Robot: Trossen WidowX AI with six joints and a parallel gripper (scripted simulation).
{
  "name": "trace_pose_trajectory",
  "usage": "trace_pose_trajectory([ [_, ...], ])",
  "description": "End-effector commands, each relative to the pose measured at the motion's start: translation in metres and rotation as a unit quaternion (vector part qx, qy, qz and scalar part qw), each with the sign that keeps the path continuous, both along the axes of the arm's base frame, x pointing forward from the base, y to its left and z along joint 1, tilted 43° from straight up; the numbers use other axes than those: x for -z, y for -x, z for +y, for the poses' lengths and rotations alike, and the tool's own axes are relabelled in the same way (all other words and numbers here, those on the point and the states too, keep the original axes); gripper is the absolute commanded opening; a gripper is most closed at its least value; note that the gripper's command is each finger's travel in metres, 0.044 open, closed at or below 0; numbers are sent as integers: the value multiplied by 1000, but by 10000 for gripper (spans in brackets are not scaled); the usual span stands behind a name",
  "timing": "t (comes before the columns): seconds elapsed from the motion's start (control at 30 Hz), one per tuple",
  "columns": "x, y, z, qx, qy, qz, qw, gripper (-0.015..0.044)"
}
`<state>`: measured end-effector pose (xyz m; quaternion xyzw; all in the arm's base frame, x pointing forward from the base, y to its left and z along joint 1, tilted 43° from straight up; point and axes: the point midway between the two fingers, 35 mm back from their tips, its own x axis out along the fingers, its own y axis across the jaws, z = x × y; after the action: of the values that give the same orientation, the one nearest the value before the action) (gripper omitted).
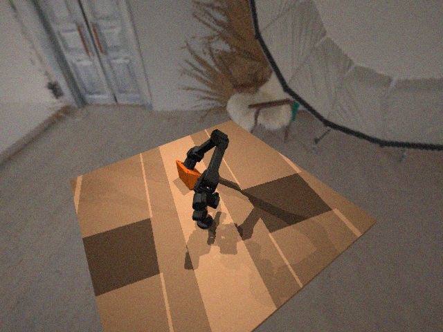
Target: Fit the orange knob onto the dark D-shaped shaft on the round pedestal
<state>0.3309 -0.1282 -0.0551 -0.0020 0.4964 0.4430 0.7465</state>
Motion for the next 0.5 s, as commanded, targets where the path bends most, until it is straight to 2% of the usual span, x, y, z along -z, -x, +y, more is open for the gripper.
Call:
trace_pose_trajectory([
  [0.0,0,2,-2,3,1,0,1000,0],
  [0.47,-4,3,-2,3,1,0,1000,0],
])
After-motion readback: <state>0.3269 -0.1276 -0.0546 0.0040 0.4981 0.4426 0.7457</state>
